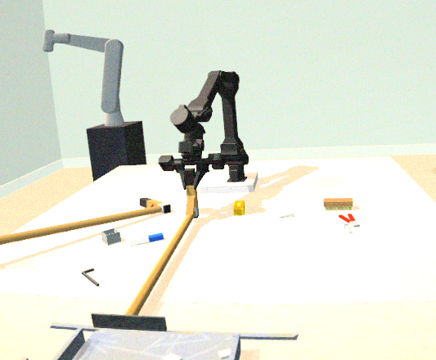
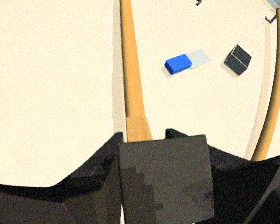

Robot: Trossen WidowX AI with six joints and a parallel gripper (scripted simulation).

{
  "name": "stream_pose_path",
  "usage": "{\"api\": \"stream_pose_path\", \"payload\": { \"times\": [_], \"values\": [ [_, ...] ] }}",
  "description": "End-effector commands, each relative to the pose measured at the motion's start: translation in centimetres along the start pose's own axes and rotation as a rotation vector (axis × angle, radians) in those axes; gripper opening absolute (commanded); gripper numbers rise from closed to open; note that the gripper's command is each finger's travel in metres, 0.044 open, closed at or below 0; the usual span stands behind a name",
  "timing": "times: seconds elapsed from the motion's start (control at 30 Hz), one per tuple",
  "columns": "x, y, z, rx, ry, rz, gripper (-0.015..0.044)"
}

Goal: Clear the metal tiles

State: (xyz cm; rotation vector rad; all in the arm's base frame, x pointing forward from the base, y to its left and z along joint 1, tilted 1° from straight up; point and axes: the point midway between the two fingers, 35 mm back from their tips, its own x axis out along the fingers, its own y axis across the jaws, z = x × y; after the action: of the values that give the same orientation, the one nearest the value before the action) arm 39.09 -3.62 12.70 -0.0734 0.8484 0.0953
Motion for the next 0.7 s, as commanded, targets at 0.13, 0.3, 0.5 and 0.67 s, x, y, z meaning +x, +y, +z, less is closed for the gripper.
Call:
{"api": "stream_pose_path", "payload": {
  "times": [0.13, 0.3, 0.5, 0.67],
  "values": [
    [-0.8, 0.2, -1.0, -0.005, -0.010, 0.003, 0.0000],
    [-1.1, 0.4, -1.7, -0.005, -0.010, 0.003, 0.0000],
    [-1.5, 0.6, -2.6, -0.005, -0.010, 0.003, 0.0000],
    [-1.8, 0.8, -3.3, -0.005, -0.010, 0.003, 0.0000]
  ]
}}
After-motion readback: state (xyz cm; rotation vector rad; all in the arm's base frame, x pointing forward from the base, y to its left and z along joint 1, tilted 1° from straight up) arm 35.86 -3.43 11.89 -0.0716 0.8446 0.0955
